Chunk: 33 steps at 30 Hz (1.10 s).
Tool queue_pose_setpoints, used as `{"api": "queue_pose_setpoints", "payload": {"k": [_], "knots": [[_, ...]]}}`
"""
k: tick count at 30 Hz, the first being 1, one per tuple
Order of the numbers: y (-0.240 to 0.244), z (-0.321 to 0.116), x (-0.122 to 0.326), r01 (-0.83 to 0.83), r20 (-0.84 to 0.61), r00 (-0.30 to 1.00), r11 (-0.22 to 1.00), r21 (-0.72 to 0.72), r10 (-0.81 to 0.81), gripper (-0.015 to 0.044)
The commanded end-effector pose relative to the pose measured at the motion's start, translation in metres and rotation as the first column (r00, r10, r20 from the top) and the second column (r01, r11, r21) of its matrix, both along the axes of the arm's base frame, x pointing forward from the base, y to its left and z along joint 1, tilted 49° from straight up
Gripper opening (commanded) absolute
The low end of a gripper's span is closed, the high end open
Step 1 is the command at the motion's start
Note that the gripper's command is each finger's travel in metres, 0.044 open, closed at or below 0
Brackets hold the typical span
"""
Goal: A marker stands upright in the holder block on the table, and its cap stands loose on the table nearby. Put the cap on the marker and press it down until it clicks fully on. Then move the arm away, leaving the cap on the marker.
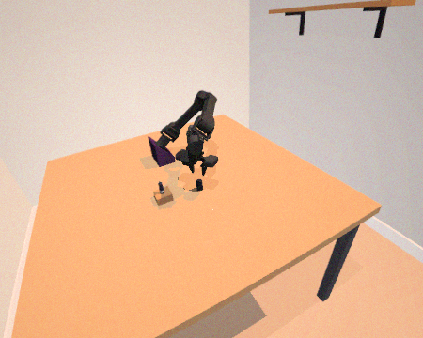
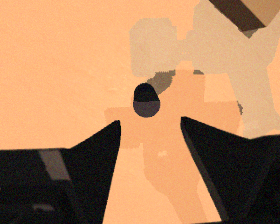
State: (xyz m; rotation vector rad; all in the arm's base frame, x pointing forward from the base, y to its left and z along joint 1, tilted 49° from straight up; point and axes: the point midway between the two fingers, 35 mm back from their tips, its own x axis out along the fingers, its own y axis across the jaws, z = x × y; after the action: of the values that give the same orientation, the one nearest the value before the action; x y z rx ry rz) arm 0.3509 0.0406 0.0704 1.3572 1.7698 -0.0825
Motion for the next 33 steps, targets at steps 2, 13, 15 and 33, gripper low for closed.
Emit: {"api": "queue_pose_setpoints", "payload": {"k": [2,13,15,33], "knots": [[0.006,-0.008,0.0,0.008,-0.005,1.0,1.0,0.005,-0.008,0.0251],[0.02,-0.021,0.001,0.008,-0.004,1.0,1.0,0.005,-0.008,0.0251],[0.022,-0.023,0.002,0.008,-0.004,1.0,1.0,0.005,-0.008,0.0251],[0.044,-0.042,0.002,0.008,-0.004,1.0,1.0,0.006,-0.008,0.0251]]}}
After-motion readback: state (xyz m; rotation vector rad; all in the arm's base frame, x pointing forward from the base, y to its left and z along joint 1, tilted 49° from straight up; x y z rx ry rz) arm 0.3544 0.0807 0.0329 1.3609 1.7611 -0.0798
